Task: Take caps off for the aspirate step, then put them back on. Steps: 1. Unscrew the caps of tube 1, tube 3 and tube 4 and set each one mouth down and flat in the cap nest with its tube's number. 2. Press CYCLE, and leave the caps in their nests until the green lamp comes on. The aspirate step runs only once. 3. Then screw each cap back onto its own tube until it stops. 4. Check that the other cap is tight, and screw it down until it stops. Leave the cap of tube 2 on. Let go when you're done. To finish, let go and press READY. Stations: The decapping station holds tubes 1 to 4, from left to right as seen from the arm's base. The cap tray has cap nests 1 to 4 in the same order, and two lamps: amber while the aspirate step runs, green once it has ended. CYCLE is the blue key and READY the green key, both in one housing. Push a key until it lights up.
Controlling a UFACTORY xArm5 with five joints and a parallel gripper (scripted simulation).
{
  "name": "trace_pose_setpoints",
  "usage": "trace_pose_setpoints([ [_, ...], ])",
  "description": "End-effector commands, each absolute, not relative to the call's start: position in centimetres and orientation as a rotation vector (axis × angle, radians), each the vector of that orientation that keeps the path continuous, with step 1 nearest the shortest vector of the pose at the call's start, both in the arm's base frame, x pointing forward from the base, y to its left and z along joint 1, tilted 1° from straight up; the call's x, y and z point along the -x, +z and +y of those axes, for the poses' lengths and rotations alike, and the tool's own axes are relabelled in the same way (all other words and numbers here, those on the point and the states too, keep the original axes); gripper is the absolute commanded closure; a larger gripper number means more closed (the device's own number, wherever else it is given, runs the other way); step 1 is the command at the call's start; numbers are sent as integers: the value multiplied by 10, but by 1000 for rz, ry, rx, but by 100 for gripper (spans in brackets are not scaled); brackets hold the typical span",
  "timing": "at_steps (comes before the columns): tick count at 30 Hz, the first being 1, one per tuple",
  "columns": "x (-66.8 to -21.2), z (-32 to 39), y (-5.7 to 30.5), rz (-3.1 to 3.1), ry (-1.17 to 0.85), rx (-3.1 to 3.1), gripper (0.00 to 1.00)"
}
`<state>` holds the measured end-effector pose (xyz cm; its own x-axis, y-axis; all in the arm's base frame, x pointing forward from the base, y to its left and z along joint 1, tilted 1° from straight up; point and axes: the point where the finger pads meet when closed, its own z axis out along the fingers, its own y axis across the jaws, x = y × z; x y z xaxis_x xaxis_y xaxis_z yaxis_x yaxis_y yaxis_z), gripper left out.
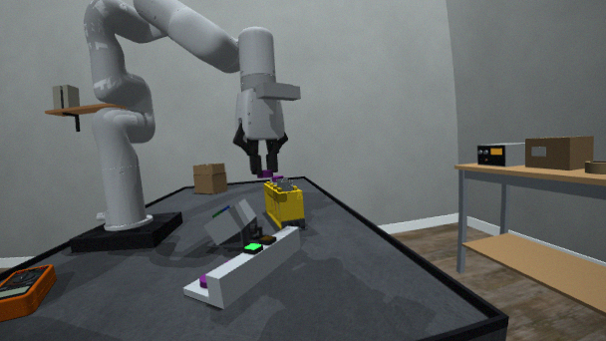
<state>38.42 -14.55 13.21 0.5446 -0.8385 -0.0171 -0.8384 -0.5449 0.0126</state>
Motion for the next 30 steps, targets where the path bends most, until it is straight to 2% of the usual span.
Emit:
trace_pose_setpoints([
  [1, -390, -111, 134, -1552, -19, -2728, 100],
  [30, -415, 82, 135, -1553, -20, -2730, 100],
])
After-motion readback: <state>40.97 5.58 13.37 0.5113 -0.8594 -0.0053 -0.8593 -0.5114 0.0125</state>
